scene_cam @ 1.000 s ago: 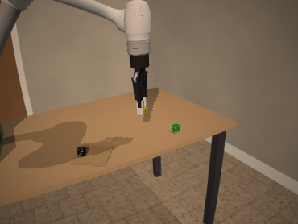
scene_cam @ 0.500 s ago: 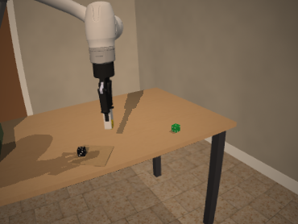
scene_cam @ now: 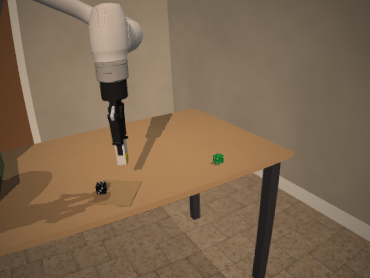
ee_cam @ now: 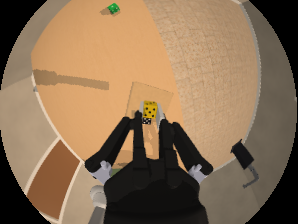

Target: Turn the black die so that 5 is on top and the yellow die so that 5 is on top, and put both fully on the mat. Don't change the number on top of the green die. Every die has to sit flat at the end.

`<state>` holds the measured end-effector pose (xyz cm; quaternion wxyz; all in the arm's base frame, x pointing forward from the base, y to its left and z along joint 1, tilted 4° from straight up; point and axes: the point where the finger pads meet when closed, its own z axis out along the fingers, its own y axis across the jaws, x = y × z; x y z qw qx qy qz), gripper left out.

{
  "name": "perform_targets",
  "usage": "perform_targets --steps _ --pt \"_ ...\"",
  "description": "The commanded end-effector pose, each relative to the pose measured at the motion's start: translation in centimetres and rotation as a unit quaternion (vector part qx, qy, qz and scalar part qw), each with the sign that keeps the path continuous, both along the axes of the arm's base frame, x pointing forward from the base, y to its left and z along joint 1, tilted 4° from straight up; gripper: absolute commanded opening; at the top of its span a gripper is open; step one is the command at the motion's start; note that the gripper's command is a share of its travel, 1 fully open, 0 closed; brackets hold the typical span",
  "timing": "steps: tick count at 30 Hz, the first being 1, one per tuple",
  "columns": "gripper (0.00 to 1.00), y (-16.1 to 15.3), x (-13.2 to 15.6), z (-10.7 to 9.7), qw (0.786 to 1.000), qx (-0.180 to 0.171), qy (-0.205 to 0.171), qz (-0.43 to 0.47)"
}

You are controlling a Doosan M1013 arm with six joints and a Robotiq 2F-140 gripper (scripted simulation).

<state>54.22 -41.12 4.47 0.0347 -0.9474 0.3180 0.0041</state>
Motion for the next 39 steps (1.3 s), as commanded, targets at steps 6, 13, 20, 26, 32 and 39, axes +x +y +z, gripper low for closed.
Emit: perform_targets --steps 6,13,20,26,32,39 --pt "0.24 -0.1 -0.1 -0.5 1.000 0.000 -0.004 -0.003" --pt "0.24 0.0 -0.1 -2.1 1.000 0.000 -0.004 -0.003" --pt "0.24 0.2 -0.1 -5.4 1.000 0.000 -0.004 -0.003" --pt "0.24 0.3 0.0 -7.2 1.000 0.000 -0.004 -0.003" --pt "0.24 0.4 0.0 -9.0 1.000 0.000 -0.004 -0.003" --pt "0.24 0.4 0.0 -9.5 1.000 0.000 -0.004 -0.003"
